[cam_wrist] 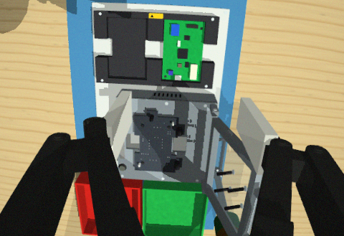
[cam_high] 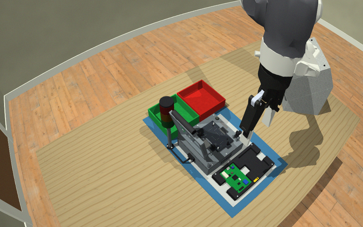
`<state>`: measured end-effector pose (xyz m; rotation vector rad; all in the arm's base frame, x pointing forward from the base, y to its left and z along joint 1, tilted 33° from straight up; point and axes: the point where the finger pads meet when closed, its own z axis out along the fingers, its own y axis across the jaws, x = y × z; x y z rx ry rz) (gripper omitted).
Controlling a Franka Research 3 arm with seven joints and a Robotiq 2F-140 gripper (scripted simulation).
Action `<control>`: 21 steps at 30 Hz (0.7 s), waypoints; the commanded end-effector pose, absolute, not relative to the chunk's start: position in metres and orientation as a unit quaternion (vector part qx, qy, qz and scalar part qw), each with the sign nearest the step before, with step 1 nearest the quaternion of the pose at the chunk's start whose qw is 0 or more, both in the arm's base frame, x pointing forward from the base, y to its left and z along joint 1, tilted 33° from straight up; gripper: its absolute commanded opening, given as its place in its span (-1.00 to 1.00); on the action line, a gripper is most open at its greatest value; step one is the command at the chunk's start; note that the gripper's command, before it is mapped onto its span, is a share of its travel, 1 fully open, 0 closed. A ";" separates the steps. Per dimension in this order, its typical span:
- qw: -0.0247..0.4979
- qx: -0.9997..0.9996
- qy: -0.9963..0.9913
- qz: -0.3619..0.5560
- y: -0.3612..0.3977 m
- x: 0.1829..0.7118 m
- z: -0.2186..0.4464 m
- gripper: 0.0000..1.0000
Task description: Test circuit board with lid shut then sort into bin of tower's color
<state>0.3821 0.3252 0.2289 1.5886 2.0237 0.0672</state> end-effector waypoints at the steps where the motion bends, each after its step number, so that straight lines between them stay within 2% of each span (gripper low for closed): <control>1: 0.280 0.593 0.754 0.028 0.324 0.386 0.224 0.16; 21: 0.280 0.593 0.754 0.028 0.287 0.445 0.116 0.16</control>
